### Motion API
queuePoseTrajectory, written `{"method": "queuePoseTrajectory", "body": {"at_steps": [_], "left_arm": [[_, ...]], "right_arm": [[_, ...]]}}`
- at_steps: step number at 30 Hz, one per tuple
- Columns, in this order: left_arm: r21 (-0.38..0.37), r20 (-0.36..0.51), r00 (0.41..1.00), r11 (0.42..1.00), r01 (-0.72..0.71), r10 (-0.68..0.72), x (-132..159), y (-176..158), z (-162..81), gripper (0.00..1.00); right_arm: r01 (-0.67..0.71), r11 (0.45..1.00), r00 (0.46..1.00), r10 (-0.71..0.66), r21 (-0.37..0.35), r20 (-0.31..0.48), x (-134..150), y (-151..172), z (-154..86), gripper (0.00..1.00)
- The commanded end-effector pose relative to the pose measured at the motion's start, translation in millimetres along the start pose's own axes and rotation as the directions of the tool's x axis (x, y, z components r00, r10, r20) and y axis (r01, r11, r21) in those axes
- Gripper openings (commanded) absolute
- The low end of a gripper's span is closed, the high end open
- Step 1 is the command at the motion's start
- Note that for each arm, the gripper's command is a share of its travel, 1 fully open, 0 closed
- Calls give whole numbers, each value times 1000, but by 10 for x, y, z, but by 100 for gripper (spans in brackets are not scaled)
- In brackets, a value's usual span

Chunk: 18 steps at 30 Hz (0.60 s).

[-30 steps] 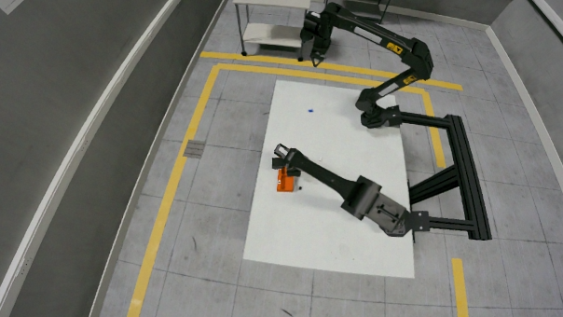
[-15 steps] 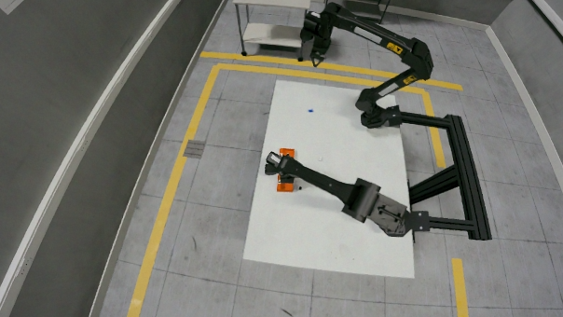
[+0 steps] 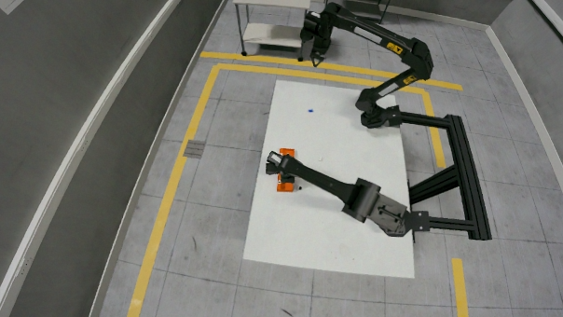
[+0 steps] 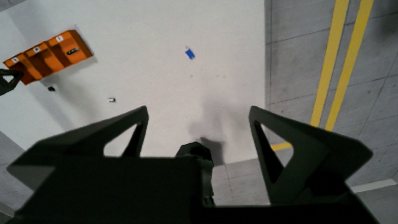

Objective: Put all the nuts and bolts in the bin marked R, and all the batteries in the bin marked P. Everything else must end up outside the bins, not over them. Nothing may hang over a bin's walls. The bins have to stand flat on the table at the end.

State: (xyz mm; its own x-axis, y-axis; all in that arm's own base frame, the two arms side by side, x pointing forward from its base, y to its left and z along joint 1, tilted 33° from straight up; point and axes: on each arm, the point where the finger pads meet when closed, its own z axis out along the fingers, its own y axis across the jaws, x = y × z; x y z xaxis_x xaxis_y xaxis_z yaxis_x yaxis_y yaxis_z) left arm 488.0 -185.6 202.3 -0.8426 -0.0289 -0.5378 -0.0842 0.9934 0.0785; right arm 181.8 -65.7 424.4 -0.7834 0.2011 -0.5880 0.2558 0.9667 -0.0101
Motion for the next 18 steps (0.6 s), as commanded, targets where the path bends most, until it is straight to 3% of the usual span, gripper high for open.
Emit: {"method": "queuePoseTrajectory", "body": {"at_steps": [1, 8, 12, 18], "left_arm": [[14, 27, 1000, 1000, 6, -6, -112, -49, -98, 11], [23, 34, 999, 1000, 2, -2, -90, -115, -132, 11], [0, 0, 1000, 1000, -13, 13, 17, -44, 120, 11], [-4, -1, 1000, 1000, -3, 3, -5, 13, 258, 11]], "right_arm": [[12, 1000, 999, -11, -1, 38, -120, 28, -178, 100], [12, 1000, 999, -11, -1, 38, -120, 28, -178, 100], [12, 1000, 999, -11, -1, 38, -120, 28, -178, 100], [12, 1000, 999, -11, -1, 38, -120, 28, -178, 100]]}}
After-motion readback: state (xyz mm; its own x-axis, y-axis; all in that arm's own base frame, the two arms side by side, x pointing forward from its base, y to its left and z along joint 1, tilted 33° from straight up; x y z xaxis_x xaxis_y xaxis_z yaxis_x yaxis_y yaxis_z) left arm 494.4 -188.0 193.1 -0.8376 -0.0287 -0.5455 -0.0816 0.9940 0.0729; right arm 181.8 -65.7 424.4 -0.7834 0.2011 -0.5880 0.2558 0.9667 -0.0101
